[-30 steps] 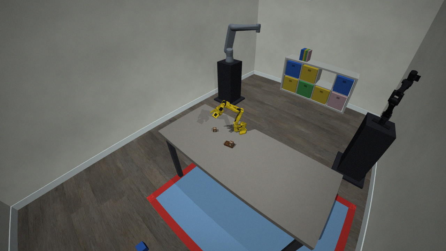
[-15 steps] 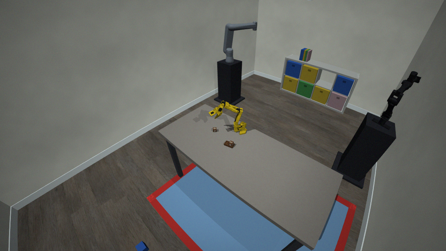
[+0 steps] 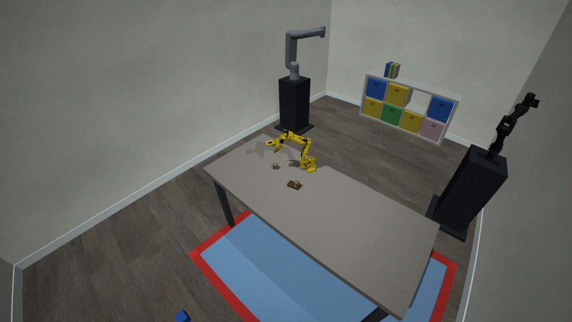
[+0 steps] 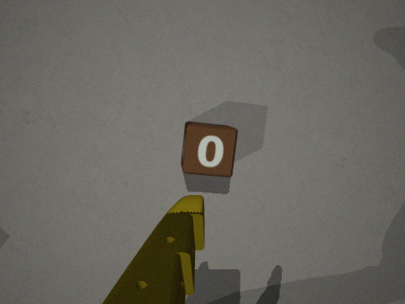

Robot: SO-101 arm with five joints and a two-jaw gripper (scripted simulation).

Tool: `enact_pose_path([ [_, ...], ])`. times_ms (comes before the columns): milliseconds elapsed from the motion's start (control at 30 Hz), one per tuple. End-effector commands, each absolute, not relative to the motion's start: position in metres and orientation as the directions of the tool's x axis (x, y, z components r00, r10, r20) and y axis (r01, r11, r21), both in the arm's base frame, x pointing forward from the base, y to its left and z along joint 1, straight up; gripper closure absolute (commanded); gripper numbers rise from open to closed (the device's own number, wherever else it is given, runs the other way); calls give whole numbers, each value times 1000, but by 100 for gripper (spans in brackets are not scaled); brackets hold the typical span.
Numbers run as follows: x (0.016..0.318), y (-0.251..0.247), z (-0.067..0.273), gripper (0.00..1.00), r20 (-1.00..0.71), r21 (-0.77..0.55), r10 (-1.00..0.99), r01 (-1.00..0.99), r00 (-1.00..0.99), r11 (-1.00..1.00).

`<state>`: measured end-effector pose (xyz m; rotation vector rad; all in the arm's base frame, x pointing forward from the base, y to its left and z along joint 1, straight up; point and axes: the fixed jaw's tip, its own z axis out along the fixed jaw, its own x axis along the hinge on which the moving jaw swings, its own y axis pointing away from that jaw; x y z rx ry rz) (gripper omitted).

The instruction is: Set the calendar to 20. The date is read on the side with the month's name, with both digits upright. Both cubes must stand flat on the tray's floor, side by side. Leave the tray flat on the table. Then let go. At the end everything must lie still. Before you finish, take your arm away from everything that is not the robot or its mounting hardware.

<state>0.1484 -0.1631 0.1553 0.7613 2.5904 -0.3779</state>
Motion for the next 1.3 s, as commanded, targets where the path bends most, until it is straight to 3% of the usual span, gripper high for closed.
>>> enact_pose_path([
  [0,155,-165,166,65,-519,-106,493,624,-699,774],
  [800,158,-166,164,65,-519,-46,577,694,-631,718],
  [1267,161,-170,109,65,-272,-24,658,688,-703,725],
])
